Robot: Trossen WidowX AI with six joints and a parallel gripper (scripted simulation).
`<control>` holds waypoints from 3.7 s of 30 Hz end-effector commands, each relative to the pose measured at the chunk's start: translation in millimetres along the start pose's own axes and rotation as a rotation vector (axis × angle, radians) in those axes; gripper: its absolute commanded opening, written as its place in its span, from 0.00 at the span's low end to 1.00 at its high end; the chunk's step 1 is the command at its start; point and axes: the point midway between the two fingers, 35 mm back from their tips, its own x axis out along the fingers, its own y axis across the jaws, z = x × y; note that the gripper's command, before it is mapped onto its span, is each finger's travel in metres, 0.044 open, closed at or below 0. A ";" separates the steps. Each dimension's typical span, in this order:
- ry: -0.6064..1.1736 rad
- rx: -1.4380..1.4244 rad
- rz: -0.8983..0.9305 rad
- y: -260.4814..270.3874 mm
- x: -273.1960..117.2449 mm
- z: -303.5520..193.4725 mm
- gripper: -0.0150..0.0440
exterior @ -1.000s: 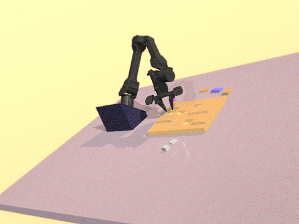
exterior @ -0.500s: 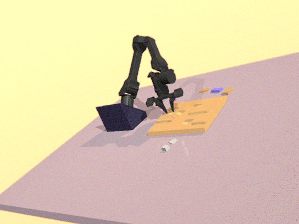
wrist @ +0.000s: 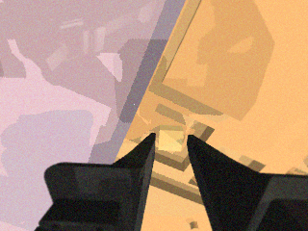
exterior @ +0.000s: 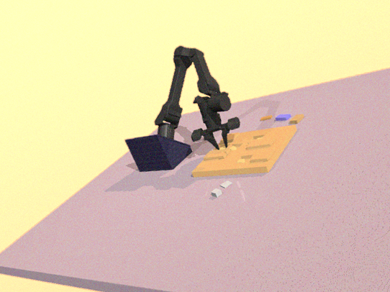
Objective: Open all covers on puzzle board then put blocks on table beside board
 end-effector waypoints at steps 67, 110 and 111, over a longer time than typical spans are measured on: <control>0.000 0.004 0.000 1.9 -91.4 -1.7 0.39; 0.025 0.003 0.004 -94.0 -96.5 90.7 0.39; 0.024 0.003 0.004 -95.8 -96.6 93.9 0.39</control>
